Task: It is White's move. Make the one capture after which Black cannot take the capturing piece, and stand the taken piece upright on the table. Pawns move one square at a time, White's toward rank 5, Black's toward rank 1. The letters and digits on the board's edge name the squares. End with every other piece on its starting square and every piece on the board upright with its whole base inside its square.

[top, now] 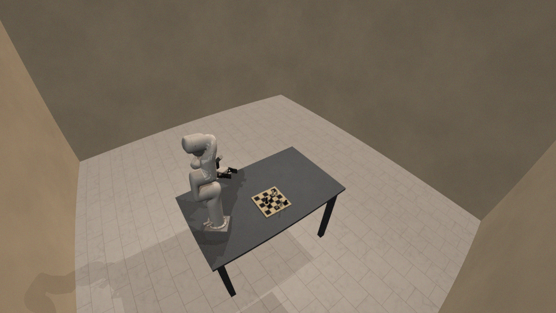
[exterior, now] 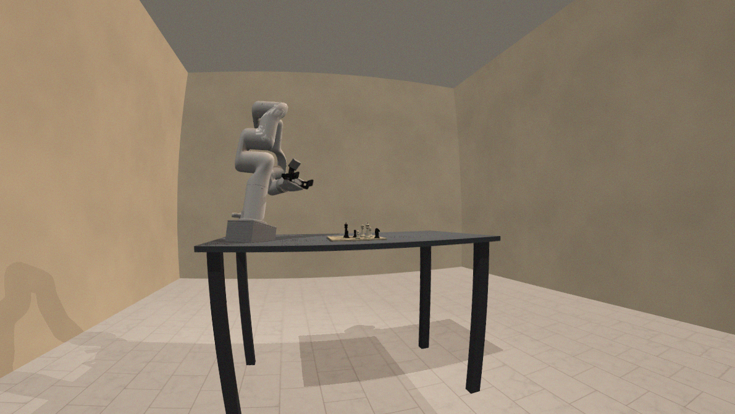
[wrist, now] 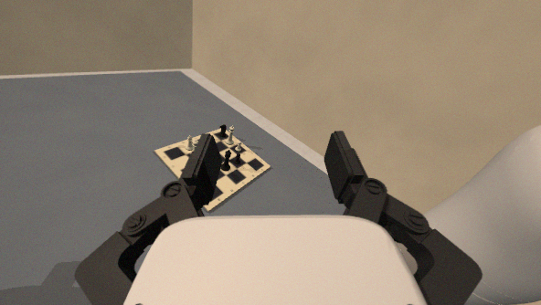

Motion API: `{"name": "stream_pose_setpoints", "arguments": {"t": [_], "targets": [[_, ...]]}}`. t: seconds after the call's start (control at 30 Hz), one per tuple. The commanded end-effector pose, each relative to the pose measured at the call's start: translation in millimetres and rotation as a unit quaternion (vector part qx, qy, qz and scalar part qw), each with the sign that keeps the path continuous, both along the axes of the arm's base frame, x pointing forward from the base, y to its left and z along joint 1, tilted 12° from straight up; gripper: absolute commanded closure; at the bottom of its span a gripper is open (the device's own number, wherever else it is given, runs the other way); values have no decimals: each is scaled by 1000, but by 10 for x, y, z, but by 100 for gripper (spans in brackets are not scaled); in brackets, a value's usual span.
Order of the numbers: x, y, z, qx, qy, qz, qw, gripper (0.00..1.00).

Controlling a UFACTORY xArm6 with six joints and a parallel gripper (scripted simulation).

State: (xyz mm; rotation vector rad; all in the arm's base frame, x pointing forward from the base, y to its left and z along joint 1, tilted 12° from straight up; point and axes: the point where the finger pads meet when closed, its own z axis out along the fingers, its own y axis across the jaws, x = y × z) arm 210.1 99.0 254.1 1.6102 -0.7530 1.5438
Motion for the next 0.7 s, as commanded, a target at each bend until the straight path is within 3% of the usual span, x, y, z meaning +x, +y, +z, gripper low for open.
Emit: {"name": "stream_pose_setpoints", "arguments": {"t": [0.0, 0.67], "targets": [[0, 4, 4, 1, 0, 0, 1000, 0], [40, 61, -20, 8, 0, -11, 1000, 0]]}}
